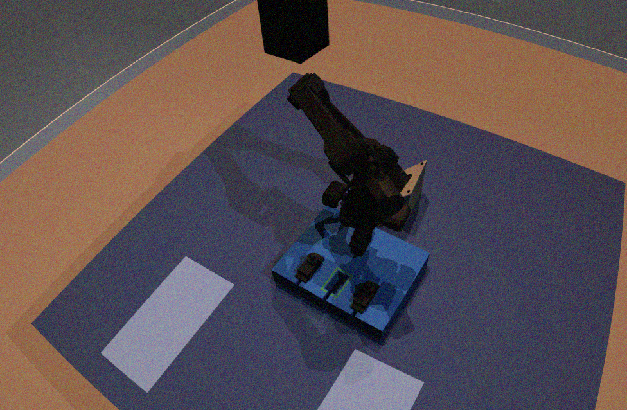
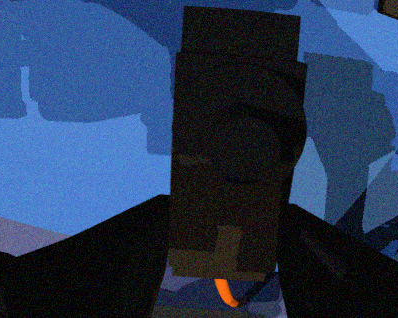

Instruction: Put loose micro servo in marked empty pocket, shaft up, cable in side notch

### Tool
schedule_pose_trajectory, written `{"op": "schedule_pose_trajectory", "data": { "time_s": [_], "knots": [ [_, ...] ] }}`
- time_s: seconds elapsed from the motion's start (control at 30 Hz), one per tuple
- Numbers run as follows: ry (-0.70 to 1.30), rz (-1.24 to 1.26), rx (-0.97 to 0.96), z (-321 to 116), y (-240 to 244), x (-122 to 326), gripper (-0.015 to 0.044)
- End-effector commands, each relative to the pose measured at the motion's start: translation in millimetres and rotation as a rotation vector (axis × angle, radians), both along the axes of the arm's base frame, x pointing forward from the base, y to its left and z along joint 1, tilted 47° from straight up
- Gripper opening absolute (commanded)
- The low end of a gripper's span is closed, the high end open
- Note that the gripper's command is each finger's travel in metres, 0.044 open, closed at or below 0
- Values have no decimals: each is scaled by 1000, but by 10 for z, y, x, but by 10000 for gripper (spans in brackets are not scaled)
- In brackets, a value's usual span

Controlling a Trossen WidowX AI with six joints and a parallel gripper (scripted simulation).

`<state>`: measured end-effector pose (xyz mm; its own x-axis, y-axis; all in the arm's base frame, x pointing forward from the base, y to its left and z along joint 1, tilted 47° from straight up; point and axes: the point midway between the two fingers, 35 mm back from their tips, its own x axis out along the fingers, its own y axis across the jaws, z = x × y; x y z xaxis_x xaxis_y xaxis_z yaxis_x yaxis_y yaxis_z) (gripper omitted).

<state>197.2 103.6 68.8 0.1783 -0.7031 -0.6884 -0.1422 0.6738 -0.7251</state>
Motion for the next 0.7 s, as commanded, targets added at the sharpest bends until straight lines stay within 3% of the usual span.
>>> {"op": "schedule_pose_trajectory", "data": {
  "time_s": [0.0,0.67],
  "knots": [
    [-4,-4,6,44,41,-5,0],
    [78,77,-15,77,69,226,0]
  ]
}}
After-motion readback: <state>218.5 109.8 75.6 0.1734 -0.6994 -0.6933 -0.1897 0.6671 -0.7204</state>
